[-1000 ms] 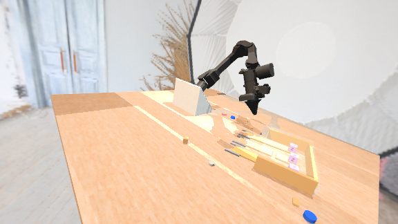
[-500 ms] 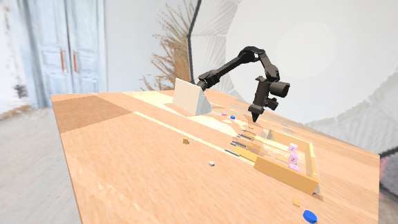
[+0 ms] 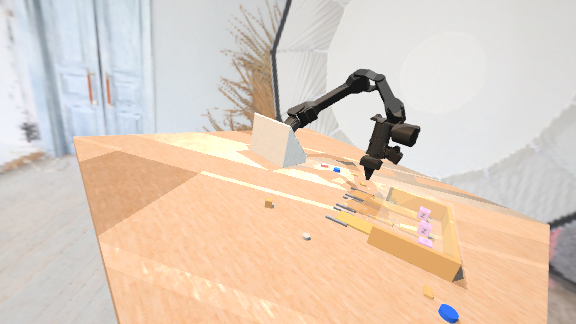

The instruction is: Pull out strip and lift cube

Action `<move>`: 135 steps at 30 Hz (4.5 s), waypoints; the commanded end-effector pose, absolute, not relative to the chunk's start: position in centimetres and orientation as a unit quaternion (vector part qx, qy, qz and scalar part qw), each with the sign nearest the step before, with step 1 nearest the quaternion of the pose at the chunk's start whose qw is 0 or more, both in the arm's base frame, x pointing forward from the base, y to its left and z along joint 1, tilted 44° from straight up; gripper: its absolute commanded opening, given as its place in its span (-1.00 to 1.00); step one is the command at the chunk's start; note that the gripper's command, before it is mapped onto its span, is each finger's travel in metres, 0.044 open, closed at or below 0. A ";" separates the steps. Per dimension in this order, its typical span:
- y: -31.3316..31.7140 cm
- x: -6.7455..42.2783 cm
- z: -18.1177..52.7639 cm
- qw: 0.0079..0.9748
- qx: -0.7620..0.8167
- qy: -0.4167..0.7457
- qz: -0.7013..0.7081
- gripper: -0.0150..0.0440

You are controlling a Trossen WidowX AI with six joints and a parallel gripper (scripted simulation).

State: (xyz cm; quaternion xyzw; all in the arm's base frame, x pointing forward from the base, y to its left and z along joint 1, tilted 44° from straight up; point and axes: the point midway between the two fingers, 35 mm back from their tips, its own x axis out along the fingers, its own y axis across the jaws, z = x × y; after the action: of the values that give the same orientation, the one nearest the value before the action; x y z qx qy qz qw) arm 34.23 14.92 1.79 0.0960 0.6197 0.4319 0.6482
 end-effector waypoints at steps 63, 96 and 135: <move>18.8 33.1 -2.9 0.644 0.098 0.624 0.431 -0.49; 19.0 33.2 -3.1 0.644 0.098 0.624 0.431 -0.49; 16.9 28.2 -4.3 0.644 0.098 0.625 0.431 -0.49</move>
State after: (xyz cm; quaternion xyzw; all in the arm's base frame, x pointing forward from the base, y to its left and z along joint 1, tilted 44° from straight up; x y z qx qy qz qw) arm 29.47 16.98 -3.83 0.1013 0.6174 0.4298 0.6510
